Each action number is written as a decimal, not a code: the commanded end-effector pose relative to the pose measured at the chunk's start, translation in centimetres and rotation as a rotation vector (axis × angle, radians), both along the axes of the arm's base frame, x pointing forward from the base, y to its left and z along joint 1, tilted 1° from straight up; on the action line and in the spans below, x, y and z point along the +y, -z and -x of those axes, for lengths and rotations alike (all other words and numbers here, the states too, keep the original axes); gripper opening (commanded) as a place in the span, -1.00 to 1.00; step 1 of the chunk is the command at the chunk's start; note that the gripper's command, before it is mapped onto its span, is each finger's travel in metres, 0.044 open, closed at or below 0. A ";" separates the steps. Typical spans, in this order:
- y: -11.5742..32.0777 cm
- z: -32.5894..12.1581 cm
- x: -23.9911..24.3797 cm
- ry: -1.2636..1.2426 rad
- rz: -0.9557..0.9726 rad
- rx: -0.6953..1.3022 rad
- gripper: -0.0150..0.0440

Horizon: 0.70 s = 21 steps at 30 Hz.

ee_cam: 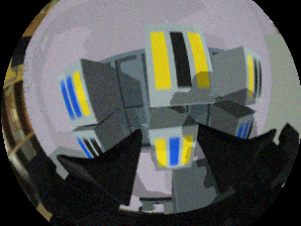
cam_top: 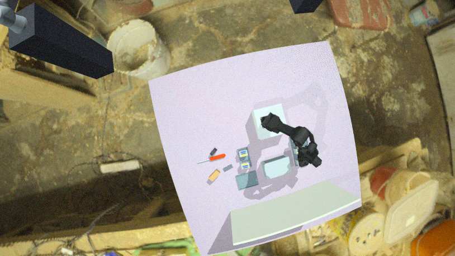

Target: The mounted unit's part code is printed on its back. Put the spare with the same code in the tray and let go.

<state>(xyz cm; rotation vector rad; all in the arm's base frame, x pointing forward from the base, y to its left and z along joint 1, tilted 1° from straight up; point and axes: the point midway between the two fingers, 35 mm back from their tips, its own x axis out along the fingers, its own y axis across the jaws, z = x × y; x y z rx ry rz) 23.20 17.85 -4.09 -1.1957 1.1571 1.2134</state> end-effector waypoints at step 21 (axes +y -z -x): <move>0.0 0.0 0.0 0.000 0.000 0.000 -0.49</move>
